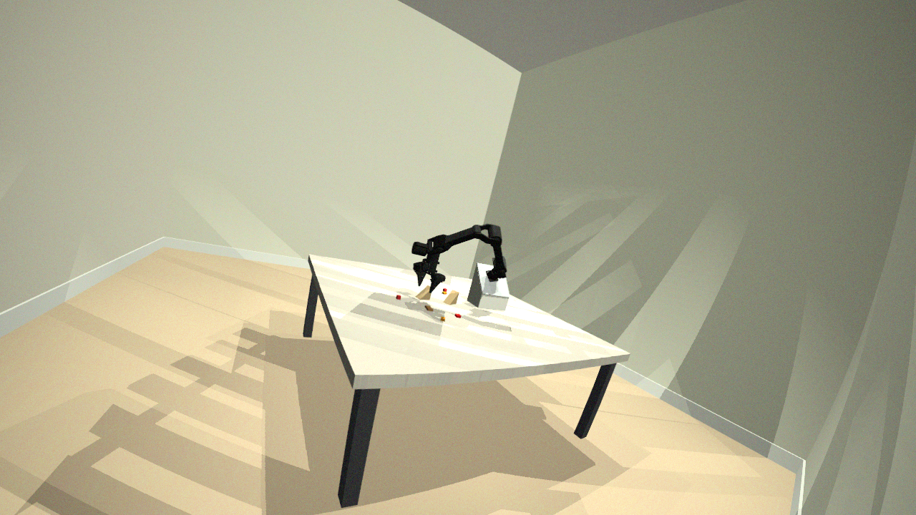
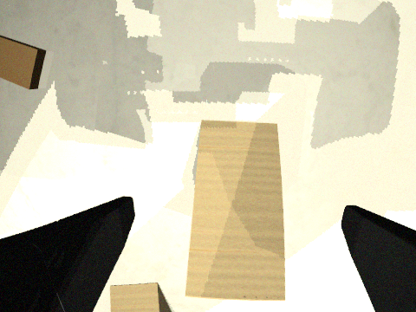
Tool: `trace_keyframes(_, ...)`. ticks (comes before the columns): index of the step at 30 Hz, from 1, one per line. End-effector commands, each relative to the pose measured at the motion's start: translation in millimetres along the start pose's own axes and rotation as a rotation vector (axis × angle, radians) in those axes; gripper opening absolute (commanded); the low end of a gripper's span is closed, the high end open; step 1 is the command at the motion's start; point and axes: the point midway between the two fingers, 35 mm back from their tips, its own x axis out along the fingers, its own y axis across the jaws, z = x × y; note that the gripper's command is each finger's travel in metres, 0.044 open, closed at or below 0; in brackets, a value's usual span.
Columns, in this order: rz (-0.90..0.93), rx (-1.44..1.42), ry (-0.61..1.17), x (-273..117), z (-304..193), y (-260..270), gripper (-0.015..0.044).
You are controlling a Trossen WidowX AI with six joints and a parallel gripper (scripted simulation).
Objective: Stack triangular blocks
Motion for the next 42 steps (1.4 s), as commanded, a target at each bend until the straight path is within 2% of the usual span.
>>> trace_keyframes(1, 0.009, 0.015, 0.006, 9, -5, -1, 0.0440)
trace_keyframes(21, 0.015, 0.015, 0.004, 39, -10, 1, 0.0440)
trace_keyframes(31, 0.015, 0.015, 0.004, 39, -10, 1, 0.0178)
trace_keyframes(38, 0.015, 0.015, 0.004, 39, -10, 1, 0.0131)
trace_keyframes(42, 0.015, 0.014, 0.004, 38, -10, 1, 0.0026)
